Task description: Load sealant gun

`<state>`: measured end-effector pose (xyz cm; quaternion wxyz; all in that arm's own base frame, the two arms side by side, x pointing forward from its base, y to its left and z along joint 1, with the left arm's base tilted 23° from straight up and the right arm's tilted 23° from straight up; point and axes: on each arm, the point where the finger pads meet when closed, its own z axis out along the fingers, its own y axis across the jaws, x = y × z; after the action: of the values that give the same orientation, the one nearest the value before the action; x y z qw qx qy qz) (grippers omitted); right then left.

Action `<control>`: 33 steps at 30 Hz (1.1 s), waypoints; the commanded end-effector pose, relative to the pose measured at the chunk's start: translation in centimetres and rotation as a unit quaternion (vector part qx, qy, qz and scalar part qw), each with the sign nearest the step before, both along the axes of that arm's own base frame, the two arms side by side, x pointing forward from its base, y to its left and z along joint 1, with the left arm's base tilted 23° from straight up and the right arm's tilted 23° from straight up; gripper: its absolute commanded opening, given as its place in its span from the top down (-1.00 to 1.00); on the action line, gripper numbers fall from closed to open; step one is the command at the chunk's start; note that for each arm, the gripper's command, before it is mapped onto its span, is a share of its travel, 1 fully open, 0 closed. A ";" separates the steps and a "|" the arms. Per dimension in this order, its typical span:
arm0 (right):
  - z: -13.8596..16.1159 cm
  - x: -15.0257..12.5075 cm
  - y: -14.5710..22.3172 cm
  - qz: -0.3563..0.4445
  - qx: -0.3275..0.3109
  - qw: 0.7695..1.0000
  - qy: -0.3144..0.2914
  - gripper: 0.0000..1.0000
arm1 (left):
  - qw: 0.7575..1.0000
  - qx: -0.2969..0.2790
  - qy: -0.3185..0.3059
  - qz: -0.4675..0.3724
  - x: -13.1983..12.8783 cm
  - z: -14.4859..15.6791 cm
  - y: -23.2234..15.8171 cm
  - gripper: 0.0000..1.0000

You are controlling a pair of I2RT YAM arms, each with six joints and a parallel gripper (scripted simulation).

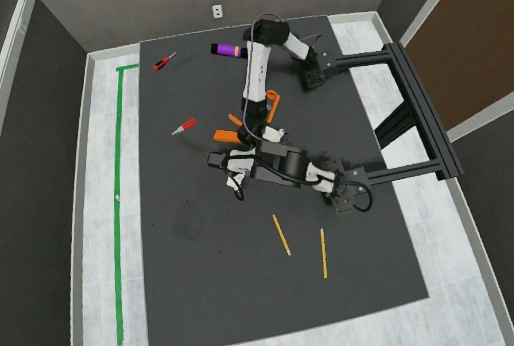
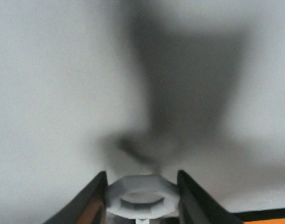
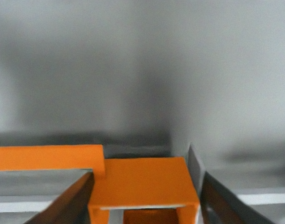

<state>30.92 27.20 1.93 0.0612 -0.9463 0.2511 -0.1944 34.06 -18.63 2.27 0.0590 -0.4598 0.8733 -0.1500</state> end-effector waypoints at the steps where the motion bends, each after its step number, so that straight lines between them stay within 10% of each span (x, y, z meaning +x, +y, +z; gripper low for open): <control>1: 0.2 -0.4 -1.9 -0.017 -0.023 1.000 0.004 0.98 | 1.000 0.003 -0.026 -0.008 1.4 2.4 1.5 1.00; 33: 0.6 -0.1 -1.6 -0.017 -0.019 1.000 0.001 0.98 | 0.999 0.032 -0.021 0.009 4.4 1.4 7.4 1.00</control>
<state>30.88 27.17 1.83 0.0599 -0.9472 0.2485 -0.1935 36.82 -13.54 3.40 0.0629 -0.4620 0.8720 -0.1490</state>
